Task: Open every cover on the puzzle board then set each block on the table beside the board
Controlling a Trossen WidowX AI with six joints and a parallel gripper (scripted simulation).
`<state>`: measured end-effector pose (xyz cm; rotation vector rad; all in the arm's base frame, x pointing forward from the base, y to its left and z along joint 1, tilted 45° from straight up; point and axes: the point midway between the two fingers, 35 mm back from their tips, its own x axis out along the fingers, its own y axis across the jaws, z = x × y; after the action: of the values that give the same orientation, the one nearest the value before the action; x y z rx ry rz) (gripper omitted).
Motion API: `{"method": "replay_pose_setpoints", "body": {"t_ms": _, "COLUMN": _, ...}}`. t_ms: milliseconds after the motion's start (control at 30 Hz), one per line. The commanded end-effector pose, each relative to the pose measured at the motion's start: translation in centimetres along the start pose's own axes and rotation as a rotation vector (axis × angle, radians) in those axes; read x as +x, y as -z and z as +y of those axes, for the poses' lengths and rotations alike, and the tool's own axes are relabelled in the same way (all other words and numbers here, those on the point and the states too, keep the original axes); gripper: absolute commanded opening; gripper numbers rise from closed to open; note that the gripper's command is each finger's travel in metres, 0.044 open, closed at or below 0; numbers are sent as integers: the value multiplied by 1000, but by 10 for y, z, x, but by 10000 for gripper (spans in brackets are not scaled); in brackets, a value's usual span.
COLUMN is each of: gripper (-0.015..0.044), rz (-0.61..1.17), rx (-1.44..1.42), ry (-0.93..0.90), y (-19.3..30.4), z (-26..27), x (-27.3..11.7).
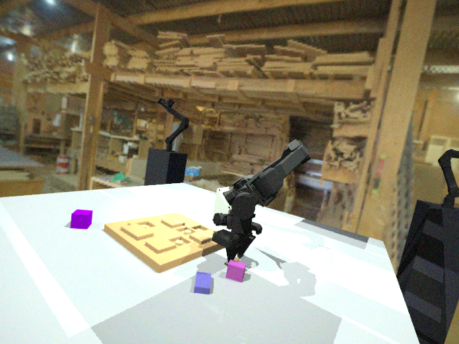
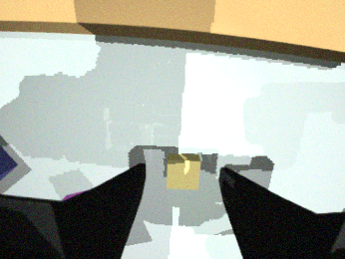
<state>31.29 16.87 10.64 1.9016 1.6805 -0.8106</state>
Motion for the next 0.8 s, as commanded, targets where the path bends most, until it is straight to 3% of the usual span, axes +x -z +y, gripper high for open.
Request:
{"method": "replay_pose_setpoints", "body": {"t_ms": 0, "gripper": 342, "rz": 0, "rx": 0, "ry": 0, "y": 0, "z": 0, "x": 0}}
{"method": "replay_pose_setpoints", "body": {"t_ms": 133, "gripper": 440, "rz": -1, "rx": 0, "ry": -1, "y": 0, "z": 0, "x": -2}}
{"method": "replay_pose_setpoints", "body": {"t_ms": 767, "gripper": 440, "rz": -10, "rx": 7, "ry": 1, "y": -2, "z": 1, "x": -62}}
